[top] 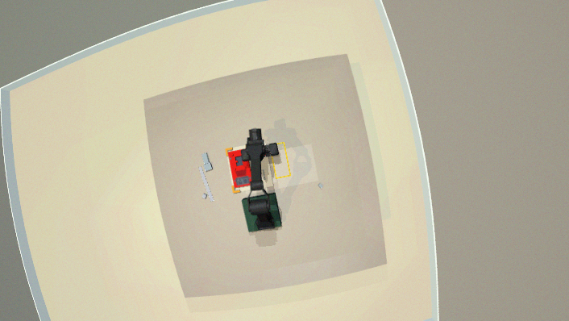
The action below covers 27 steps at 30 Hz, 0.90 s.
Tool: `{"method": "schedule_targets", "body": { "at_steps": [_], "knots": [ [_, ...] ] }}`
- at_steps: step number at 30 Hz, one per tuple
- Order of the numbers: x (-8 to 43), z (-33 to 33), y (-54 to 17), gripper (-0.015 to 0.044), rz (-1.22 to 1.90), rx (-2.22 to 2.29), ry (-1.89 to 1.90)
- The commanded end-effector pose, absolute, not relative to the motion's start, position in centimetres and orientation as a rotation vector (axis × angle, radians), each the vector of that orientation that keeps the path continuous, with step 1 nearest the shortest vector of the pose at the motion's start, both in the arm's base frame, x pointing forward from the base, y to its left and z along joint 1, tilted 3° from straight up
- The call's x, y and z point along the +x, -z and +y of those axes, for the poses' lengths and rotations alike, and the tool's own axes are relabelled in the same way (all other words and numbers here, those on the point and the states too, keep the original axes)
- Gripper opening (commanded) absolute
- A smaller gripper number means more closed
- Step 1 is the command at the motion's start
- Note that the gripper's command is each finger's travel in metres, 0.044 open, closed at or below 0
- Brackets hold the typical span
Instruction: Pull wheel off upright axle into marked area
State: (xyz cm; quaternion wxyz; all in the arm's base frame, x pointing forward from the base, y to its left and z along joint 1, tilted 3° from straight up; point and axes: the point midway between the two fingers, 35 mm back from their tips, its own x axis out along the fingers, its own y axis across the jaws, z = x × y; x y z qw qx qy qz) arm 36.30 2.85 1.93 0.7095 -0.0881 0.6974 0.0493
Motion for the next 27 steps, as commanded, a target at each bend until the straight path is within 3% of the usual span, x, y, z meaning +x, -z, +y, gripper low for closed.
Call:
{"method": "schedule_targets", "body": {
  "at_steps": [1,27],
  "knots": [
    [36.44,2.89,-2.34,0.0000,1.541,-0.195,-0.110],
    [36.44,2.93,-3.20,0.0000,1.540,-0.195,-0.111]
  ]
}}
